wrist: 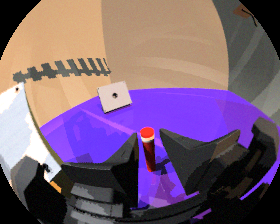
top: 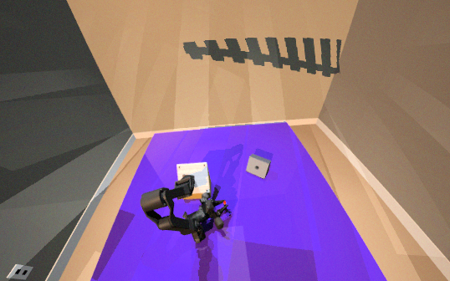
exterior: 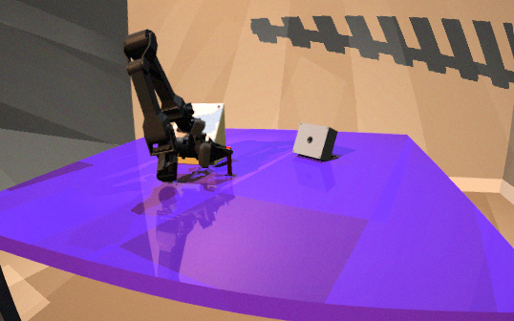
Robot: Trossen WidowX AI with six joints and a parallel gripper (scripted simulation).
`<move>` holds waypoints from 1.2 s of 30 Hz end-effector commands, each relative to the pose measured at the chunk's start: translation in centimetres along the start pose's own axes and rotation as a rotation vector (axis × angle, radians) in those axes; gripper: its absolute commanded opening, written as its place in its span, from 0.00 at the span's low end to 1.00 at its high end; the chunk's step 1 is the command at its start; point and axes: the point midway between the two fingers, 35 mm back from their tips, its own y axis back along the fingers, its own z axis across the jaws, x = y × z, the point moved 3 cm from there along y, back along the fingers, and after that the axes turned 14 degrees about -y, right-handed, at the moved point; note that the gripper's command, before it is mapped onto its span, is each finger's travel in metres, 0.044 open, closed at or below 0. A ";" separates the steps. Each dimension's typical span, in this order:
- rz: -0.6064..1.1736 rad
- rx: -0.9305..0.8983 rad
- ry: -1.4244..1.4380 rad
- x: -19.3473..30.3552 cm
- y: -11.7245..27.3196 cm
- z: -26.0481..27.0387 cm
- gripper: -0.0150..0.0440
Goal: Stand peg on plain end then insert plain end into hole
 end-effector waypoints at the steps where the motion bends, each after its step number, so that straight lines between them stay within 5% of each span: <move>1: 0.001 -0.001 -0.001 0.0 0.0 0.0 0.47; 7: 0.001 -0.001 -0.001 0.0 0.0 0.0 0.47; 19: 0.001 -0.001 -0.001 0.0 0.0 0.0 1.00; 28: 0.002 -0.002 0.000 -0.1 0.0 0.0 1.00; 36: 0.039 -0.047 0.012 -5.9 0.0 -0.3 1.00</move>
